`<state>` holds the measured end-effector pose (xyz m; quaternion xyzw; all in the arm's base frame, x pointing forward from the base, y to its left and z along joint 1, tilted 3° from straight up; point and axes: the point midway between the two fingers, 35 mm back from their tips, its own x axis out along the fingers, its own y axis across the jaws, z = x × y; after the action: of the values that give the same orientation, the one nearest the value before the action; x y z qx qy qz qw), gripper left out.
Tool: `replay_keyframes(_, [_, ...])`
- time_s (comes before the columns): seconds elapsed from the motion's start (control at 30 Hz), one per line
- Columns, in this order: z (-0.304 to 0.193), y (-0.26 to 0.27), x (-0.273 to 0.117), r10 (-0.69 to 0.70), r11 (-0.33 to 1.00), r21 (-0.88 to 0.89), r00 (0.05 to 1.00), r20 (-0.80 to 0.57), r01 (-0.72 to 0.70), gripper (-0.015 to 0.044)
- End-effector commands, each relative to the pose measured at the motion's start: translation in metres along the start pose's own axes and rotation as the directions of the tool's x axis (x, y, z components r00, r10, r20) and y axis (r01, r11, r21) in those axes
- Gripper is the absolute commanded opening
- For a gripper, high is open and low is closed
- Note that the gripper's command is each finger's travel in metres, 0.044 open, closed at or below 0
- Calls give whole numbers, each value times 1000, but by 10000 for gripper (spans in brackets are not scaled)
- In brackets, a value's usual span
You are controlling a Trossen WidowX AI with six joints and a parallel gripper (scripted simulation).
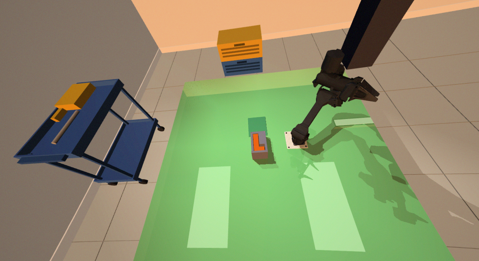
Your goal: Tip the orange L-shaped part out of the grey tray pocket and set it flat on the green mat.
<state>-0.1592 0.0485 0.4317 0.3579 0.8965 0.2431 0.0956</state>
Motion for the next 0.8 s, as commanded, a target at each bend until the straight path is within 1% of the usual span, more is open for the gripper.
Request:
replay_keyframes(0.0, [2, 4, 0, 12, 1000, -5, 1000, 6, -12, 374])
replay_keyframes(0.1, [18, 39, 1, 114, 992, -55, 991, 67, -110, 295])
replay_keyframes(0.13, [35, 61, -1, 183, 982, -61, 976, 117, -177, 269])
replay_keyframes(0.23, [68, 108, -10, 309, 947, -169, 918, 248, -273, 190])
replay_keyframes(0.27, [79, 121, -15, 337, 937, -198, 895, 291, -288, 180])
replay_keyframes(0.37, [117, 156, -33, 408, 908, -290, 803, 436, -304, 180])
replay_keyframes(0.47, [155, 181, -55, 425, 900, -353, 700, 573, -257, 180])
replay_keyframes(0.57, [190, 196, -79, 404, 909, -378, 597, 693, -176, 180])
replay_keyframes(0.67, [222, 205, -105, 350, 929, -364, 491, 798, -71, 180])
replay_keyframes(0.77, [254, 206, -132, 264, 950, -308, 385, 884, 54, 180])
